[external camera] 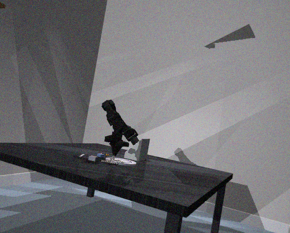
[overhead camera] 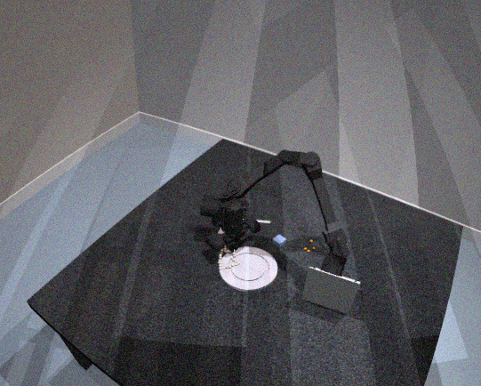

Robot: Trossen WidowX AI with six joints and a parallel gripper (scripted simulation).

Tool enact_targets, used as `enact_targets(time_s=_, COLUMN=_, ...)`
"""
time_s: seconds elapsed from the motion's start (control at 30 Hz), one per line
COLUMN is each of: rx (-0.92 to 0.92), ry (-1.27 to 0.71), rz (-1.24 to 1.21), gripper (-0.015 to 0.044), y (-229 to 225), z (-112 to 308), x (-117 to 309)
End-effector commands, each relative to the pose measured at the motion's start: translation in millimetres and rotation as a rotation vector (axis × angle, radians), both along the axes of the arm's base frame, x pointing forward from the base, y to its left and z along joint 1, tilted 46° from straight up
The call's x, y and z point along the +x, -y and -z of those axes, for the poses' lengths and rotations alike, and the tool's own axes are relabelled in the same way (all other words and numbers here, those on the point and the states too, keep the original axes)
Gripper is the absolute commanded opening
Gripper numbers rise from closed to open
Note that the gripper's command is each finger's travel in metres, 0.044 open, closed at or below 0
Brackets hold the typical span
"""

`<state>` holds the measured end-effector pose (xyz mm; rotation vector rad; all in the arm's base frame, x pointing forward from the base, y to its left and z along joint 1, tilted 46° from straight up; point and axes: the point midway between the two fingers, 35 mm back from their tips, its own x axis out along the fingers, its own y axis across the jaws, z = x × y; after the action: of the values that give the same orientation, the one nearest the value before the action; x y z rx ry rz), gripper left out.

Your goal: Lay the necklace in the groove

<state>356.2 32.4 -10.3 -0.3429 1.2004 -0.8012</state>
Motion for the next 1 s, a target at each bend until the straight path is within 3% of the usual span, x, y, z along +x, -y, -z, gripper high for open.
enact_targets(time_s=0.0, rx=0.002, ry=-0.007, rz=0.005, gripper=0.0, y=2, z=3, x=-13)
enact_targets(time_s=0.23, rx=0.002, ry=-0.008, rz=0.005, gripper=0.0, y=6, z=4, x=-33)
enact_targets(time_s=0.97, rx=0.001, ry=-0.008, rz=0.005, gripper=0.0, y=22, z=20, x=-31)
